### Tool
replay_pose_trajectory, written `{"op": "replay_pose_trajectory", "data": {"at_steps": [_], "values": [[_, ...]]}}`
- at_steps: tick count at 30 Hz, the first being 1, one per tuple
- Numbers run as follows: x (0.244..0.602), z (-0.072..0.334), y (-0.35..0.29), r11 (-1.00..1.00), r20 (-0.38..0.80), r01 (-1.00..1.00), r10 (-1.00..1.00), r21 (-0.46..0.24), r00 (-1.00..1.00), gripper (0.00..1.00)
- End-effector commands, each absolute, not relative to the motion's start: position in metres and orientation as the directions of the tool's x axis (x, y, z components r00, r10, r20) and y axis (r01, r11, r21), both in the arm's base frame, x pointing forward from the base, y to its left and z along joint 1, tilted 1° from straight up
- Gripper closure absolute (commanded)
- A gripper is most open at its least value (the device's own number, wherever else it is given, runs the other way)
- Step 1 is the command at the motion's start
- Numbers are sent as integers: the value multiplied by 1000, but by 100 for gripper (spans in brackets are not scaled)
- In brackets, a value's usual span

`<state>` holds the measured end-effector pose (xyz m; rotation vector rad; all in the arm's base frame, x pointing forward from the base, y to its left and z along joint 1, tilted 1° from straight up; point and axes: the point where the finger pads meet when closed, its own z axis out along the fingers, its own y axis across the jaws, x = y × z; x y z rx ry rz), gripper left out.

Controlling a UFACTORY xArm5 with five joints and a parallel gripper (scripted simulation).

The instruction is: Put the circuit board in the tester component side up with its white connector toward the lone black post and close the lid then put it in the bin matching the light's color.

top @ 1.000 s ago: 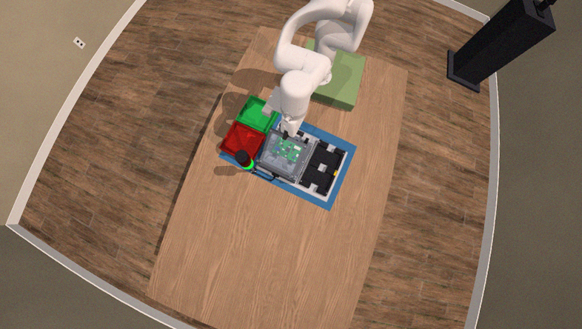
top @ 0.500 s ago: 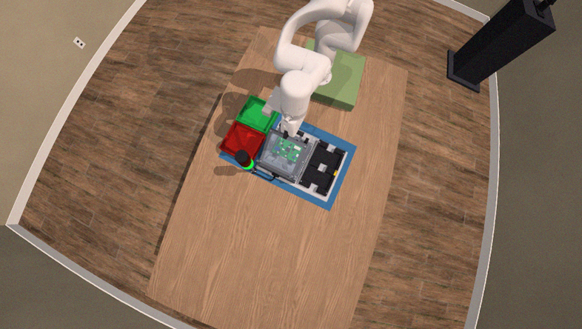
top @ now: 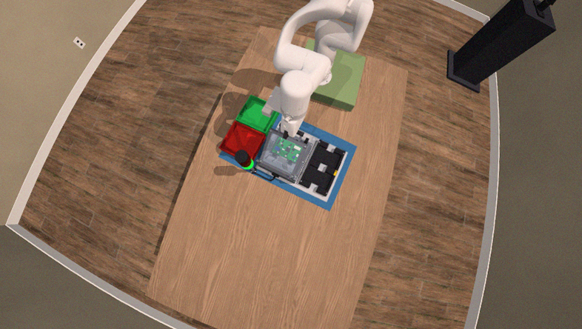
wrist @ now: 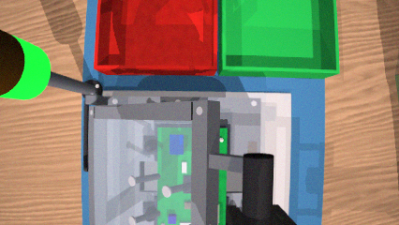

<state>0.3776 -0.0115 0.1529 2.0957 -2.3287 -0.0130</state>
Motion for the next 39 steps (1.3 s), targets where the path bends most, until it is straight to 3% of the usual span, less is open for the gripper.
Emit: {"op": "replay_pose_trajectory", "data": {"at_steps": [1,20,39], "values": [[379,154,-12,105,1,-994,-994,8,-105,100],[382,157,-12,105,1,-994,-994,8,-105,100],[421,190,-17,105,1,-994,-994,8,-105,100]]}}
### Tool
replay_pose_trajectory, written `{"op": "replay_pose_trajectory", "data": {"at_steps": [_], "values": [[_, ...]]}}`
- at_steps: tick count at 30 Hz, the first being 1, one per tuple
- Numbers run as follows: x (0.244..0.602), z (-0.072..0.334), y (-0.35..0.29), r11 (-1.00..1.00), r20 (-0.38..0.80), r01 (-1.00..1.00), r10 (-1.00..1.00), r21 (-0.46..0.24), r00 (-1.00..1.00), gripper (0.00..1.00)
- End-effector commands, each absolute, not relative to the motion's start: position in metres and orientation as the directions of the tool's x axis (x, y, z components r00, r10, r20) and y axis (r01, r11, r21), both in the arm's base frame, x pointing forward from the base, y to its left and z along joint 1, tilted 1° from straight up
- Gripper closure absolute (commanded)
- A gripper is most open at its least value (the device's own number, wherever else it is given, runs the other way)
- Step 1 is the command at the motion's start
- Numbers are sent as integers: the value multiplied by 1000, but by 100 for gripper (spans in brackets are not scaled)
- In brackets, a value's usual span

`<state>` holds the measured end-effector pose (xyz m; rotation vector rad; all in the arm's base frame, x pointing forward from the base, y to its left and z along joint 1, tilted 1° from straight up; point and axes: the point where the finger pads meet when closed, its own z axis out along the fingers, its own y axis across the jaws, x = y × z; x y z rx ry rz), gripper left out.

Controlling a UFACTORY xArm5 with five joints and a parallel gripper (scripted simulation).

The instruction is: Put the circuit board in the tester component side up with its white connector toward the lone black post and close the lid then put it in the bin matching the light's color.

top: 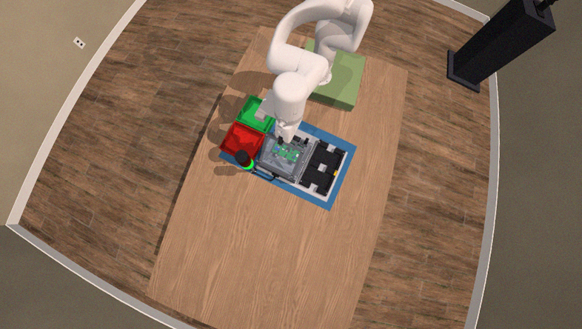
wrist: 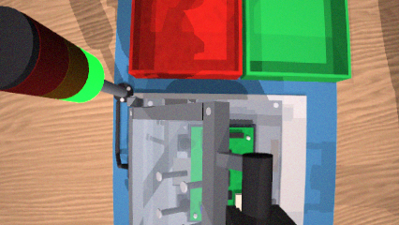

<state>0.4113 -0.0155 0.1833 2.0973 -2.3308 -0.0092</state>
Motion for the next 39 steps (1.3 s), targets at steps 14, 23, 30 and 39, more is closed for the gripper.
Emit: {"op": "replay_pose_trajectory", "data": {"at_steps": [14,23,30,39], "values": [[430,195,-18,105,1,-994,-994,8,-105,100],[430,195,-18,105,1,-994,-994,8,-105,72],[430,195,-18,105,1,-994,-994,8,-105,72],[430,195,-18,105,1,-994,-994,8,-105,72]]}}
